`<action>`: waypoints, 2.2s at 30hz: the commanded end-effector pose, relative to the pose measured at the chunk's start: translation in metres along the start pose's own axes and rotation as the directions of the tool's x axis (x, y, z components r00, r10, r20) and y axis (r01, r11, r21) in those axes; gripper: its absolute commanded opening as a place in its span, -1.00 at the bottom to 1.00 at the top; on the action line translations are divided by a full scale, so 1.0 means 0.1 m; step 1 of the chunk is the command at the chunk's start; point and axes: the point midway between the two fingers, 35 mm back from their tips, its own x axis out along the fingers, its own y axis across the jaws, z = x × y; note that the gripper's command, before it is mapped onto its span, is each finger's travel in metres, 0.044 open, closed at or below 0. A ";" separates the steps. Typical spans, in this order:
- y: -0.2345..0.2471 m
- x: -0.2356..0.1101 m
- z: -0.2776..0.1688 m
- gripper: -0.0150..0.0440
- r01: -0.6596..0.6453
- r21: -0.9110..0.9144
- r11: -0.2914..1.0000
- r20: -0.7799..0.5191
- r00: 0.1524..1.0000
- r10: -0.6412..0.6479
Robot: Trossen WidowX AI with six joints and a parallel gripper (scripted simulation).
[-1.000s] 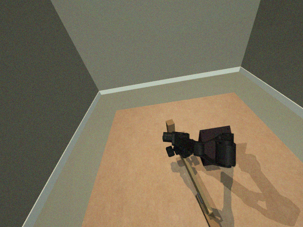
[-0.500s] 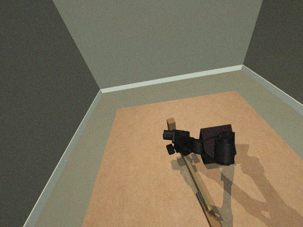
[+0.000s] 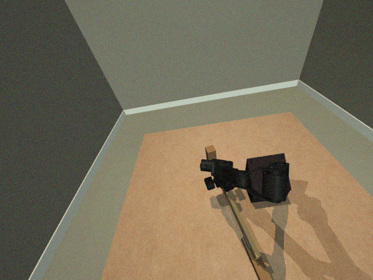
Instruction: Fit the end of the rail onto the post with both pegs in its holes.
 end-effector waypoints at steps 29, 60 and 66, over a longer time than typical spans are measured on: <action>-0.02 -0.02 -0.11 -0.49 0.007 -0.002 1.000 -0.002 1.000 -0.007; -0.02 -0.02 -0.20 -0.49 0.008 -0.002 1.000 -0.002 1.000 -0.008; -0.02 -0.02 -0.21 -0.49 0.008 -0.002 1.000 -0.002 1.000 -0.008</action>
